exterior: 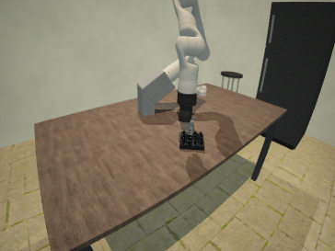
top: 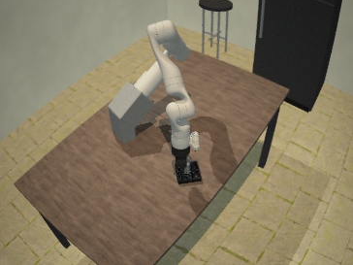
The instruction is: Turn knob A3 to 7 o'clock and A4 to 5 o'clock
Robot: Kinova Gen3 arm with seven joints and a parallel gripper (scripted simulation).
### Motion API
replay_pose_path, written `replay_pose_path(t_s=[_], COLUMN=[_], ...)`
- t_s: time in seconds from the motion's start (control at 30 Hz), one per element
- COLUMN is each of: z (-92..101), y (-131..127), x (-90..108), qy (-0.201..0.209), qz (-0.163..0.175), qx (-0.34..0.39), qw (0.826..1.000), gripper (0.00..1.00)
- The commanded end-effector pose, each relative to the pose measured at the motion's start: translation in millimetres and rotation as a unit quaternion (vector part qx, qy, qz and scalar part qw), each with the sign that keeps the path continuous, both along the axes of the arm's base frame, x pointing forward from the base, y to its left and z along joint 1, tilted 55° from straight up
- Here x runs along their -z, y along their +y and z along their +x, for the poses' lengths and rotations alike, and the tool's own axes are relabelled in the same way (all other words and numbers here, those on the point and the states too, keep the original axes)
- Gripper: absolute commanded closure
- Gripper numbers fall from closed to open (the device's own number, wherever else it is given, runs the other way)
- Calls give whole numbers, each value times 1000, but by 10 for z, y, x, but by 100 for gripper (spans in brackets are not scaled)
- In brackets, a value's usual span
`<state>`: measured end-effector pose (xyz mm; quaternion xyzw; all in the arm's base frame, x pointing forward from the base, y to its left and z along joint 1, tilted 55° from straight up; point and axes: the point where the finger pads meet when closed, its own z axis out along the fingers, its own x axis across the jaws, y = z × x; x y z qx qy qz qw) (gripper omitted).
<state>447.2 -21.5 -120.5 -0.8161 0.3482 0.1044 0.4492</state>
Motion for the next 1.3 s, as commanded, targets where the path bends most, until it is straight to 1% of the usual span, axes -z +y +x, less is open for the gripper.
replay_pose_path(t_s=[0.0, 0.7, 1.27], z=[3, 36, 44], y=[32, 229, 281], x=[16, 151, 187], qy=[0, 0, 0], qz=[1, 1, 1], qx=[-1, -1, -1], qw=[1000, 1000, 1000], gripper=[54, 54, 54])
